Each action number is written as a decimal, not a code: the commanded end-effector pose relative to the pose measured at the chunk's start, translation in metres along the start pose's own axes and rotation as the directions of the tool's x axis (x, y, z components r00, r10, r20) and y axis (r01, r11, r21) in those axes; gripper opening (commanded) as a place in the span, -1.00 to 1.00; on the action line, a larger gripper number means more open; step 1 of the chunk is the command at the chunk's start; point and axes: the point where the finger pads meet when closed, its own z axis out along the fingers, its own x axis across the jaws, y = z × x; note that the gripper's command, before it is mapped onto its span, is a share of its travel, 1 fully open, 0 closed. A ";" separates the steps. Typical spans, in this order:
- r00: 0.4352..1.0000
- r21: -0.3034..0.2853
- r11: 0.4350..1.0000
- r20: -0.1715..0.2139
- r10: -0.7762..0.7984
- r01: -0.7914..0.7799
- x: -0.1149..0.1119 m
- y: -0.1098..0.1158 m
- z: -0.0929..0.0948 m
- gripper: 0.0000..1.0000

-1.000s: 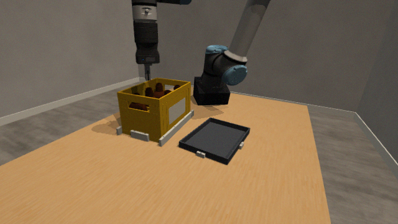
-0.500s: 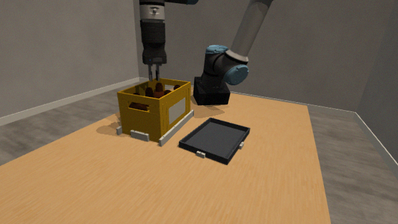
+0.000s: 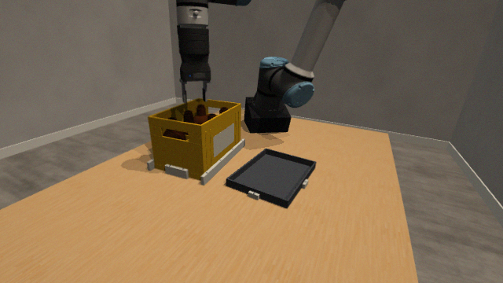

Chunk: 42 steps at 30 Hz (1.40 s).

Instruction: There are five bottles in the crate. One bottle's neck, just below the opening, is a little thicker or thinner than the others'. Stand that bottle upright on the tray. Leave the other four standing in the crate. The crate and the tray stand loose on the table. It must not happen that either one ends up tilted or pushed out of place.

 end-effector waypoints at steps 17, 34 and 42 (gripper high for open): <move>1.000 0.000 1.000 0.001 0.000 0.000 0.000 0.000 0.000 1.00; 1.000 0.000 1.000 0.001 0.000 0.000 0.000 0.000 0.009 1.00; 1.000 0.000 1.000 0.001 0.000 0.000 0.000 0.000 0.016 1.00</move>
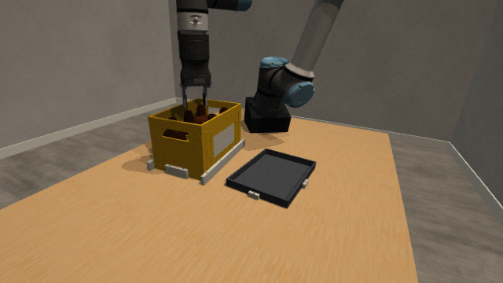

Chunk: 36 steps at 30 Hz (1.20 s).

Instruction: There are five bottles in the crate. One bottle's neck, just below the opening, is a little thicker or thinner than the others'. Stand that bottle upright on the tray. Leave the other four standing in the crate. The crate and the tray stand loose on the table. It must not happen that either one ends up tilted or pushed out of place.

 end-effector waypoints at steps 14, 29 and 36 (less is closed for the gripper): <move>1.000 0.000 1.000 0.001 0.000 0.000 -0.001 0.000 0.021 1.00; 1.000 0.000 1.000 0.001 0.000 0.000 -0.001 0.000 0.030 1.00; 1.000 0.000 1.000 0.001 0.000 0.000 -0.001 0.000 0.031 1.00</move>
